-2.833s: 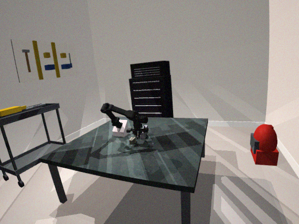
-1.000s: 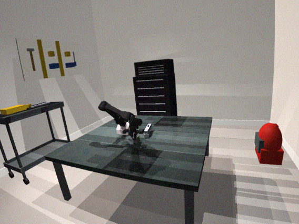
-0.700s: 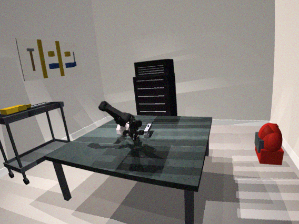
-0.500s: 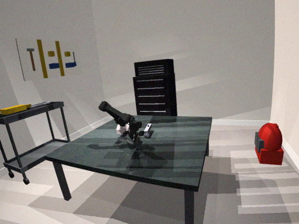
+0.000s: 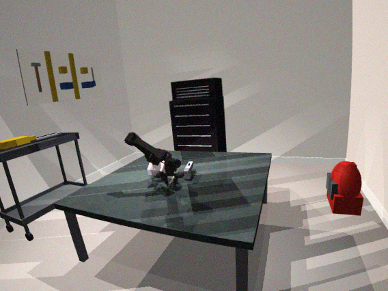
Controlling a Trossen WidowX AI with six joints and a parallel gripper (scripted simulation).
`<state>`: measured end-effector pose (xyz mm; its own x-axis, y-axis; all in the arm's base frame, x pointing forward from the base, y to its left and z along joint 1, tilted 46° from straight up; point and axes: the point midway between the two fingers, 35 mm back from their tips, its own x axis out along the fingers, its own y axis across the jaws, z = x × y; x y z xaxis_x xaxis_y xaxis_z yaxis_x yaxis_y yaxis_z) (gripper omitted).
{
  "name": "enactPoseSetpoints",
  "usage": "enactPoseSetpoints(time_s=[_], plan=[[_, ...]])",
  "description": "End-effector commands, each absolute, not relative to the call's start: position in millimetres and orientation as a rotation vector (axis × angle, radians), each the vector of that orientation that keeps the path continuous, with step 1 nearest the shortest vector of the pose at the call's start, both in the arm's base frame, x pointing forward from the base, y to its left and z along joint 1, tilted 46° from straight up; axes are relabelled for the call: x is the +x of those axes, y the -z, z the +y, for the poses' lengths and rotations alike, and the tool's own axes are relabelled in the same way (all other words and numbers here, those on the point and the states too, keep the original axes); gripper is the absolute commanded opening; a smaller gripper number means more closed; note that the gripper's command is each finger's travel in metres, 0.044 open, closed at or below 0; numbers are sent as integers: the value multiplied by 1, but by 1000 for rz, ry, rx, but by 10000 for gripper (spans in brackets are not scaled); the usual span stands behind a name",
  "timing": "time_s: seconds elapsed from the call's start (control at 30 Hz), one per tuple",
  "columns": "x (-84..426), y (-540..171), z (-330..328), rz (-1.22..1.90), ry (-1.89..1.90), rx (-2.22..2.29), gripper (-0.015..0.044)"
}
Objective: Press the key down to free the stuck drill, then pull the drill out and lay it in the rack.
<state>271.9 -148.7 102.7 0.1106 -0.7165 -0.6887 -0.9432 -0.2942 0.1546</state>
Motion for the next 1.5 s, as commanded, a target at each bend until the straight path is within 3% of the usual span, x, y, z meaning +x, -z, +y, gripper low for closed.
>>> enactPoseSetpoints(time_s=[0.0, 0.17, 0.73, 1.13, 1.47], plan=[[272, -103, -149, 1627, -981, -2071, 315], [272, -105, -147, 1626, -982, -2071, 440], [263, -158, -92, 1622, -990, -2066, 440], [274, -208, -199, 1605, -359, -1665, 440], [230, -294, -304, 1537, 254, -1401, 440]])
